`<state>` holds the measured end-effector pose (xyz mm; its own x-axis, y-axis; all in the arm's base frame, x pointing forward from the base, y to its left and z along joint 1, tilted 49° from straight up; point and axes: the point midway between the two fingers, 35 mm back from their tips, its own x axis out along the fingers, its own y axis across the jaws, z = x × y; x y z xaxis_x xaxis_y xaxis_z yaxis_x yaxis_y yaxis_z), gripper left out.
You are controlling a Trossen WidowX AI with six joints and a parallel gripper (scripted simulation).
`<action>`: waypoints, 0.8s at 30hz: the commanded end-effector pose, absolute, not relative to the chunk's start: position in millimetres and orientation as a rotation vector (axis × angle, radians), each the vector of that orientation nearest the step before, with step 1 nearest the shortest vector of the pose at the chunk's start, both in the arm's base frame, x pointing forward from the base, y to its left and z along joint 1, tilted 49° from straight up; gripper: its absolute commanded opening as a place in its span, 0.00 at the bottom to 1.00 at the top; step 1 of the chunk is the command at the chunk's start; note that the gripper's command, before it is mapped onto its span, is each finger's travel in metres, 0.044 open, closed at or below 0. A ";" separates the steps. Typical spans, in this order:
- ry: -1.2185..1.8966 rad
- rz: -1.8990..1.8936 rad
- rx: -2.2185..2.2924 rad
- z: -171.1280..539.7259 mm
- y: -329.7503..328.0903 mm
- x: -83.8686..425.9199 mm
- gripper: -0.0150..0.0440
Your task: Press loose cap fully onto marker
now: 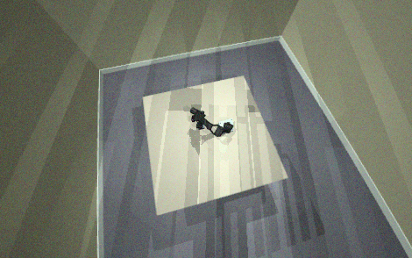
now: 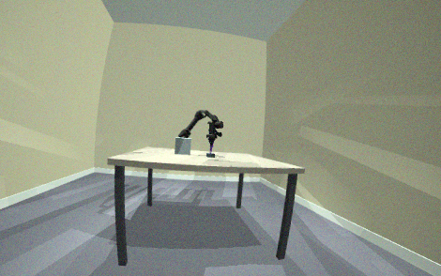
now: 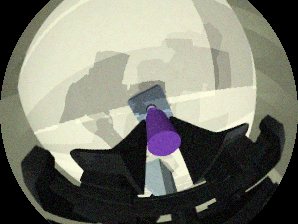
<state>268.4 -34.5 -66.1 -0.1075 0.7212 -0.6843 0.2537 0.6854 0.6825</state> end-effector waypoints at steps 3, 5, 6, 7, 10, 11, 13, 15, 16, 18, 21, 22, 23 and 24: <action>1.711 0.507 0.790 -83.6 -12.3 262.1 0.25; 1.711 0.507 0.790 -85.3 -10.7 262.5 0.25; 1.711 0.507 0.790 -86.1 -10.0 262.7 0.25; 1.711 0.507 0.790 -86.9 -9.3 262.9 0.25; 1.711 0.507 0.790 -89.3 -7.1 263.5 0.25; 1.711 0.507 0.790 -90.1 -6.4 263.7 0.25; 1.711 0.508 0.790 -91.6 -5.0 264.2 0.25; 1.711 0.508 0.790 -93.2 -3.6 264.6 0.25; 1.711 0.508 0.790 -93.9 -2.8 264.8 0.25; 1.710 0.508 0.790 -95.6 -1.3 265.3 0.25; 1.710 0.508 0.791 -98.3 1.2 265.9 0.25; 1.710 0.508 0.791 -99.0 1.8 266.0 0.25; 1.710 0.508 0.791 -99.8 2.5 266.2 0.25; 1.710 0.508 0.791 -100.6 3.2 266.4 0.25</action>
